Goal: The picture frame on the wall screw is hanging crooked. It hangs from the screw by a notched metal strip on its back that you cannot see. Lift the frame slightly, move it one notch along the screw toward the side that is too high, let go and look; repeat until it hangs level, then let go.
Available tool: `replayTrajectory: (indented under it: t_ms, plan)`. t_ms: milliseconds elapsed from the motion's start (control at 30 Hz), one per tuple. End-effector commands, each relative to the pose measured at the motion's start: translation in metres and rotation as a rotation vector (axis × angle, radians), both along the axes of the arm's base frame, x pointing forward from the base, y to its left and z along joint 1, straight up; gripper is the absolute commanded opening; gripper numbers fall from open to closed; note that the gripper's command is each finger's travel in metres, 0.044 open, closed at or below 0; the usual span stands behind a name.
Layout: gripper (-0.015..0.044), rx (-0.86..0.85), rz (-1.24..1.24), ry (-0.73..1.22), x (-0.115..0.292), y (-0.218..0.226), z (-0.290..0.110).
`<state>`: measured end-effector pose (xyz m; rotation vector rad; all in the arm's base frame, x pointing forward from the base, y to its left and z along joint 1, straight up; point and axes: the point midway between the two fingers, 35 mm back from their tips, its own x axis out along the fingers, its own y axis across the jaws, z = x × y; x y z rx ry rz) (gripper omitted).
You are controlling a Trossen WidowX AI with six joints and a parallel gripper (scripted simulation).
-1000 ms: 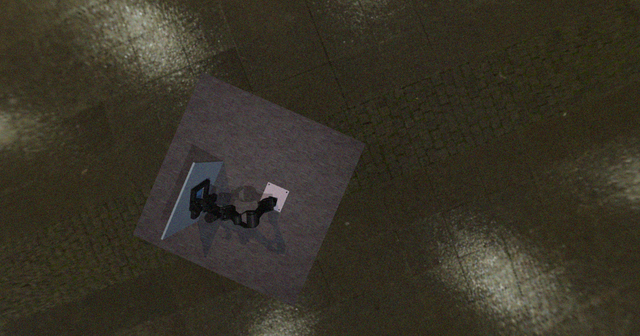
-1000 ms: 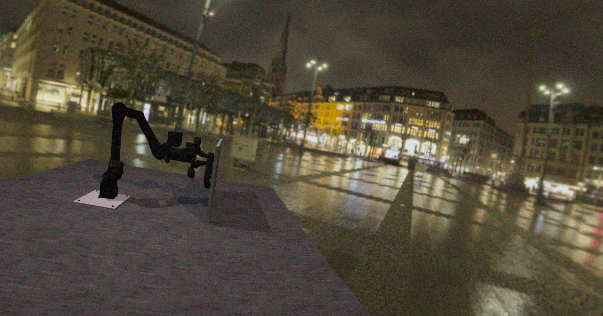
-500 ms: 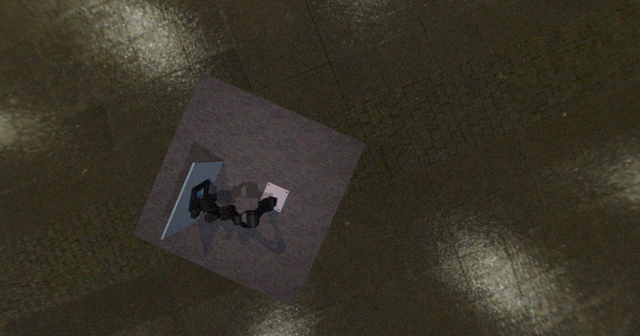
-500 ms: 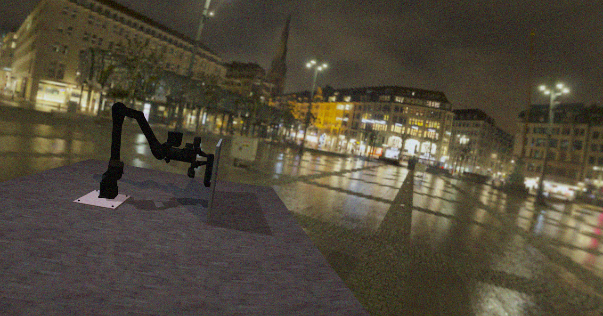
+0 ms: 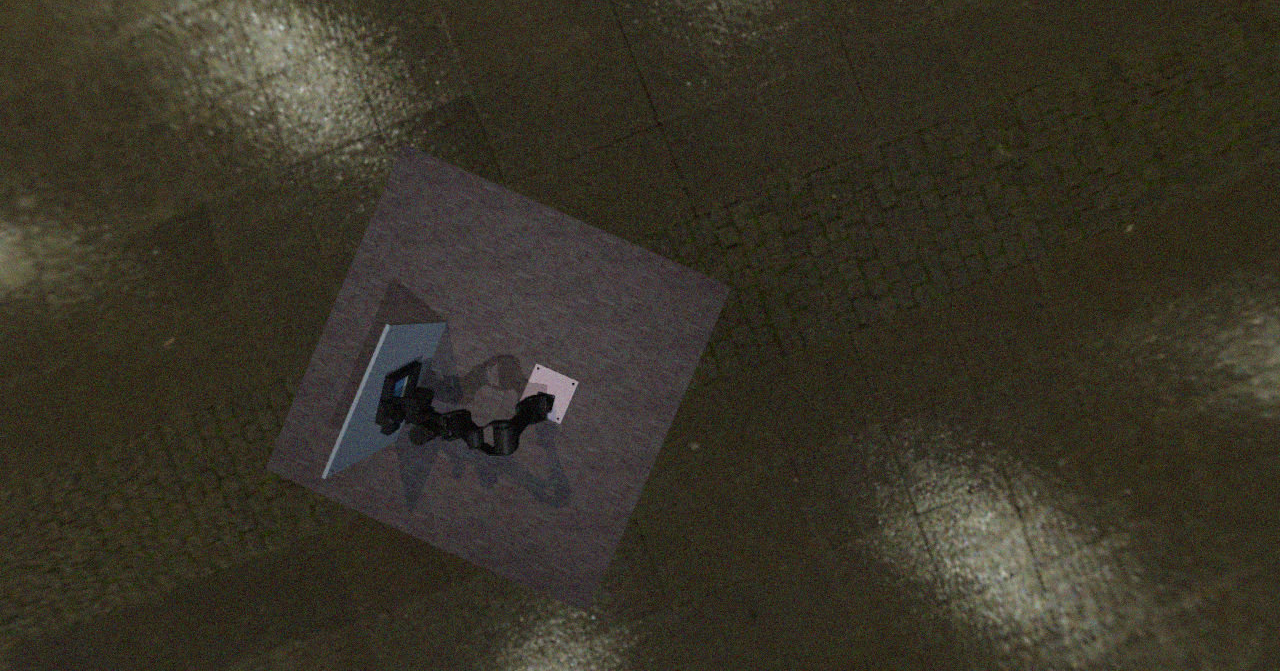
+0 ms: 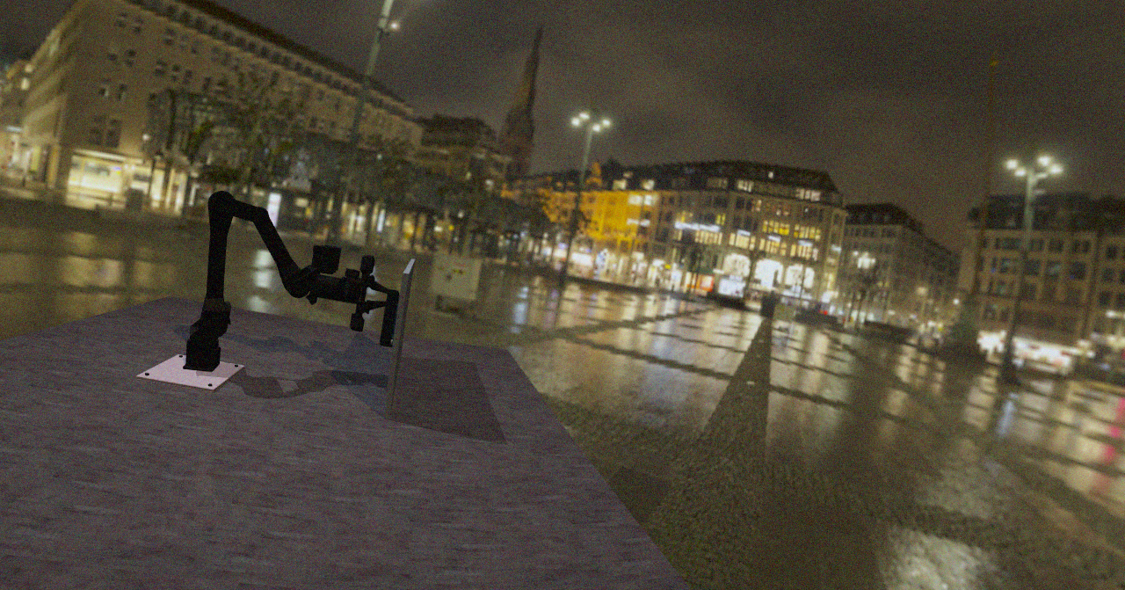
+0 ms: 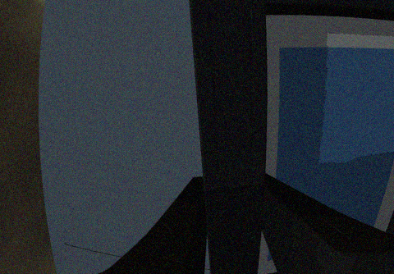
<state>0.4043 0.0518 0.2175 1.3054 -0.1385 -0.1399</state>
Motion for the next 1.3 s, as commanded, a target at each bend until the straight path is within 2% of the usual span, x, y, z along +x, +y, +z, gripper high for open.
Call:
replayTrajectory:
  t_ms: [0,1267]
  plan:
    - [0.0,0.025,0.001,-0.003,0.0001,-0.0001,0.0]
    - [0.0,0.213,0.006,-0.036,-0.0003,-0.0003,0.0011]
